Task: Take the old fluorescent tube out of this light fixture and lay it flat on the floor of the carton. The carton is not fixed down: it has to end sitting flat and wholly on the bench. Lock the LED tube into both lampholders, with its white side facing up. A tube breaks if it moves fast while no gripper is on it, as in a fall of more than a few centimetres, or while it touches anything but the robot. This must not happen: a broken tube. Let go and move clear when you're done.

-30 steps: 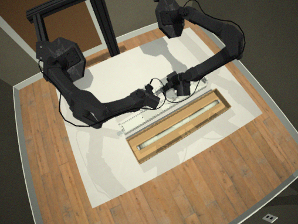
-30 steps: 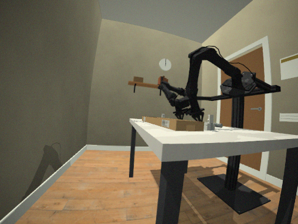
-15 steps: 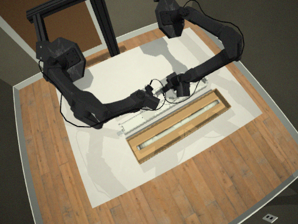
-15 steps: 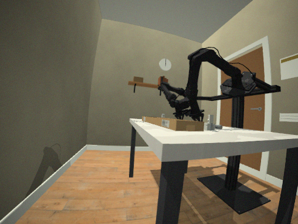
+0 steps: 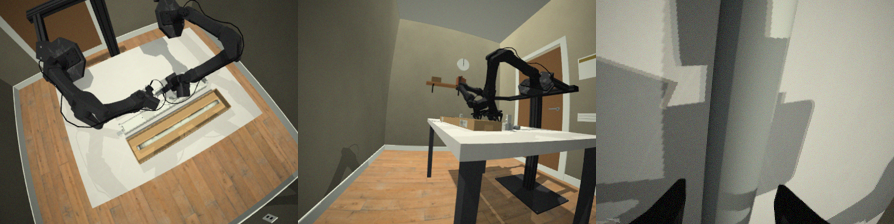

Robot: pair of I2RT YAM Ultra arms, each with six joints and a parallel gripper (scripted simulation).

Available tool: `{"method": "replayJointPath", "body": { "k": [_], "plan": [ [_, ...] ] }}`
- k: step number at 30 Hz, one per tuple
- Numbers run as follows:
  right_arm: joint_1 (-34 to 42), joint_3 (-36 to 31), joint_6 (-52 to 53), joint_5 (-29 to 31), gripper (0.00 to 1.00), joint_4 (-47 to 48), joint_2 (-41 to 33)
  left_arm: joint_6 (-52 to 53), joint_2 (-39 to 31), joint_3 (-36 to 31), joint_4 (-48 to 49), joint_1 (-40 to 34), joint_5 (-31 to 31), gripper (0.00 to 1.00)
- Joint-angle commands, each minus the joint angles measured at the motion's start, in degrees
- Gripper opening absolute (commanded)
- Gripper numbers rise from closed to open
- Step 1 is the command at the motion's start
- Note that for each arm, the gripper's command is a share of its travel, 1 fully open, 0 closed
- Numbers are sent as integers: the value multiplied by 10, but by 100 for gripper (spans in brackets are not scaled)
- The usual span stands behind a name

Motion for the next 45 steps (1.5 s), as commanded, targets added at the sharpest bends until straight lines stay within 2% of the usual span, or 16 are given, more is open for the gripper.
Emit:
{"method": "replayJointPath", "body": {
  "k": [1,13,15,19,22,25,30,35,45],
  "plan": [
    [17,12,-1,-15,11,14,18,4,-5,3,-3,-12,14,49],
    [17,12,-1,-15,11,14,18,4,-5,4,-3,-12,14,49],
    [17,12,-1,-15,11,14,18,-15,-28,-14,-38,-19,11,49],
    [17,12,-1,-15,11,14,18,-30,-51,13,-74,-31,10,49],
    [17,12,-1,-15,11,14,18,-23,-51,12,-56,-31,11,49],
    [17,12,-1,-15,11,14,18,-41,-71,-11,-93,-41,4,49],
    [17,12,-1,-15,11,14,18,-53,-98,17,-131,-57,0,49],
    [17,12,-1,-15,11,14,18,-37,-89,-11,-106,-53,7,49],
    [17,12,-1,-15,11,14,18,-34,-85,-12,-94,-48,7,49]
  ]
}}
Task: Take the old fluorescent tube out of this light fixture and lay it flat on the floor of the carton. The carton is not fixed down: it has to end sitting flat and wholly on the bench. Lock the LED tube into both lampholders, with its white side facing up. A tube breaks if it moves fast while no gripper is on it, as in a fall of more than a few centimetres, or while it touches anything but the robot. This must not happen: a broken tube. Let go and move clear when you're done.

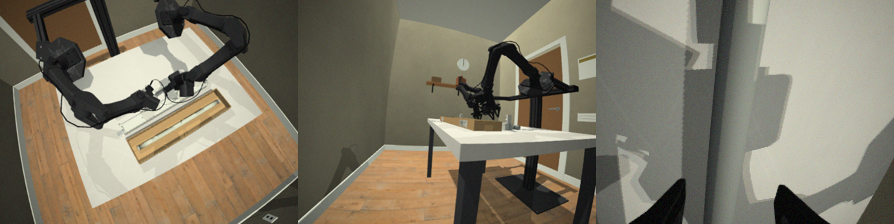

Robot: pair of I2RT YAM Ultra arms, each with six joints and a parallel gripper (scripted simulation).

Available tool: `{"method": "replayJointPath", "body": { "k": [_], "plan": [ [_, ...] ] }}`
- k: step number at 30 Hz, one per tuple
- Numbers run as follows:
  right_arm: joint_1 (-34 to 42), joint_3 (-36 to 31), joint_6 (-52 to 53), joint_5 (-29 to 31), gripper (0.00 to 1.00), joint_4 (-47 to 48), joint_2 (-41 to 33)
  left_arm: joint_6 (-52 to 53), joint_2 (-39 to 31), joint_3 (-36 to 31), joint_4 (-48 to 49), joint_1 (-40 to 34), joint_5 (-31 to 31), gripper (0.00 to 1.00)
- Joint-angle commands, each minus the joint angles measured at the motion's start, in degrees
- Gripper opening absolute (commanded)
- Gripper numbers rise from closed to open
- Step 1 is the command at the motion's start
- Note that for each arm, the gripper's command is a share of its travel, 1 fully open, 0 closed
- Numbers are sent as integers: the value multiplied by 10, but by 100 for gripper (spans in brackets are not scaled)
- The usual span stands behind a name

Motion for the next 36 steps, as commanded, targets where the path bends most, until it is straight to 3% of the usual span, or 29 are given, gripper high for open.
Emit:
{"method": "replayJointPath", "body": {
  "k": [1,14,36],
  "plan": [
    [17,12,-1,-14,11,14,18,6,-9,-7,-6,-10,7,49],
    [17,12,-1,-14,11,14,18,6,-13,13,-8,-9,7,49],
    [17,12,-1,-14,11,14,18,10,12,-25,20,-14,5,49]
  ]
}}
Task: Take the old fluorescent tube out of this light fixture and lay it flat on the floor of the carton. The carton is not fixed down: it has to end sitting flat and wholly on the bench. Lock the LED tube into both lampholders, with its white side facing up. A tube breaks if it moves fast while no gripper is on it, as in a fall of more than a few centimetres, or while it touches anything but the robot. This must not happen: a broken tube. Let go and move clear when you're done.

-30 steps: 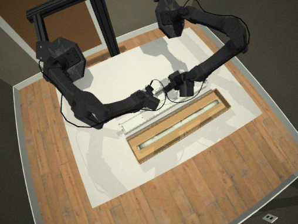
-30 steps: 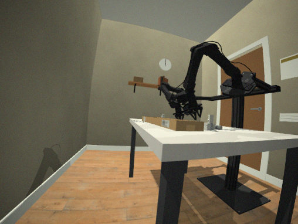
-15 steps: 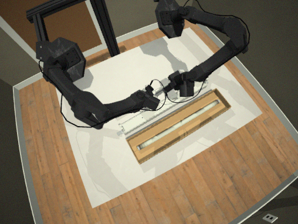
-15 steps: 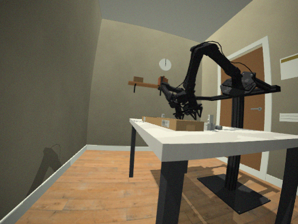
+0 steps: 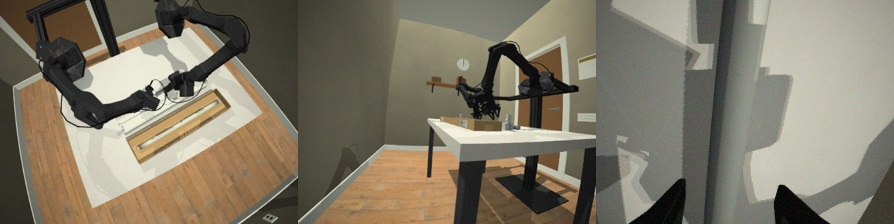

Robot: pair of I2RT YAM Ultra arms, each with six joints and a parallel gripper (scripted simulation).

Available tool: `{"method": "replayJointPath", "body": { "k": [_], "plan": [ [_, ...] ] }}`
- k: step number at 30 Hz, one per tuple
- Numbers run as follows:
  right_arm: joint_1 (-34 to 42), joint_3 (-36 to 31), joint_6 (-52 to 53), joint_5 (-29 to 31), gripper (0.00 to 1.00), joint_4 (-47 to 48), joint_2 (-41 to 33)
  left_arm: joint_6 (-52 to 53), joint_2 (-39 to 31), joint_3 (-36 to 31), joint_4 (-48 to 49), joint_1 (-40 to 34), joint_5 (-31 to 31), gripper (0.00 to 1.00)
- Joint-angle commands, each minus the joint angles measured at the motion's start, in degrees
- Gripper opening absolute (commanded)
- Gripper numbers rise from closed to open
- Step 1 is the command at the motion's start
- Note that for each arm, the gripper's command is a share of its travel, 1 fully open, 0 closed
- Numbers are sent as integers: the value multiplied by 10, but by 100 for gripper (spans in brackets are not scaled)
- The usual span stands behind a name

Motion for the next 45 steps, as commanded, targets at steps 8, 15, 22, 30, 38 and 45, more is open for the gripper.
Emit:
{"method": "replayJointPath", "body": {
  "k": [8,15,22,30,38,45],
  "plan": [
    [17,12,-1,-14,11,14,18,33,-14,-92,205,-35,-63,49],
    [17,12,-1,-14,11,14,18,64,11,-170,334,-48,-87,49],
    [17,12,-1,-14,11,14,18,88,6,-262,503,-72,-146,49],
    [17,12,-1,-14,11,14,18,118,16,-316,610,-79,-147,49],
    [17,12,-1,-14,11,14,18,119,10,-318,585,-80,-136,49],
    [17,12,-1,-14,11,14,18,134,33,-295,610,-59,-129,49]
  ]
}}
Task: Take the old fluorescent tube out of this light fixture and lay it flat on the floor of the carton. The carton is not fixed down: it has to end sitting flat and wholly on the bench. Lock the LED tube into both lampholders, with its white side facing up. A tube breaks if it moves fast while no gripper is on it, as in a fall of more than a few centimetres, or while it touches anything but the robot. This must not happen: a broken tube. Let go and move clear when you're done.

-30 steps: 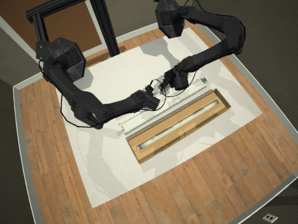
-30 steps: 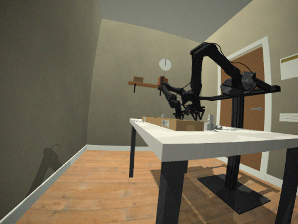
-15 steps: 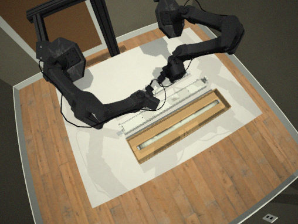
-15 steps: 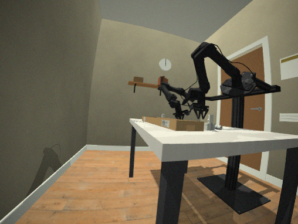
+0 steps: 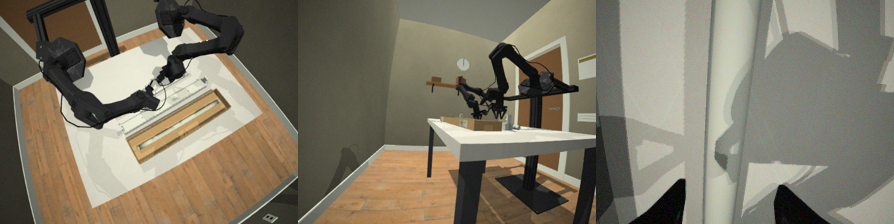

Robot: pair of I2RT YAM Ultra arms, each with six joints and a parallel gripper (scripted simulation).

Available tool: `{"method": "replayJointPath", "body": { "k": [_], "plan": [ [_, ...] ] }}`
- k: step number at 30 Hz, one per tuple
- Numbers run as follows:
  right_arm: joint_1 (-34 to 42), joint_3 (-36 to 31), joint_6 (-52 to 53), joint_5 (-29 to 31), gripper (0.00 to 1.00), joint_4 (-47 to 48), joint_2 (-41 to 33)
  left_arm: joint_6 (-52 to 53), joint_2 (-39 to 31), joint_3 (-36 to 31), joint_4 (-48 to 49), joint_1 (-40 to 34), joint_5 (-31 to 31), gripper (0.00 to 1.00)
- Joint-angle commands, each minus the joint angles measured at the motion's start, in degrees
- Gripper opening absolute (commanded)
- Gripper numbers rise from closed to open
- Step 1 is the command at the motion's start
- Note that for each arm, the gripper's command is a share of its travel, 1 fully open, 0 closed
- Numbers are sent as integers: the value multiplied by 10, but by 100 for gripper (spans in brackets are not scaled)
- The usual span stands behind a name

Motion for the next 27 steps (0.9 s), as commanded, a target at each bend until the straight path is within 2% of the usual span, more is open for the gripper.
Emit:
{"method": "replayJointPath", "body": {
  "k": [1,19,27],
  "plan": [
    [17,12,-1,-14,11,14,18,21,21,16,36,9,16,49],
    [8,3,0,-8,11,2,-1,71,108,63,112,63,45,49],
    [8,3,0,-8,11,2,-1,60,106,64,96,59,38,49]
  ]
}}
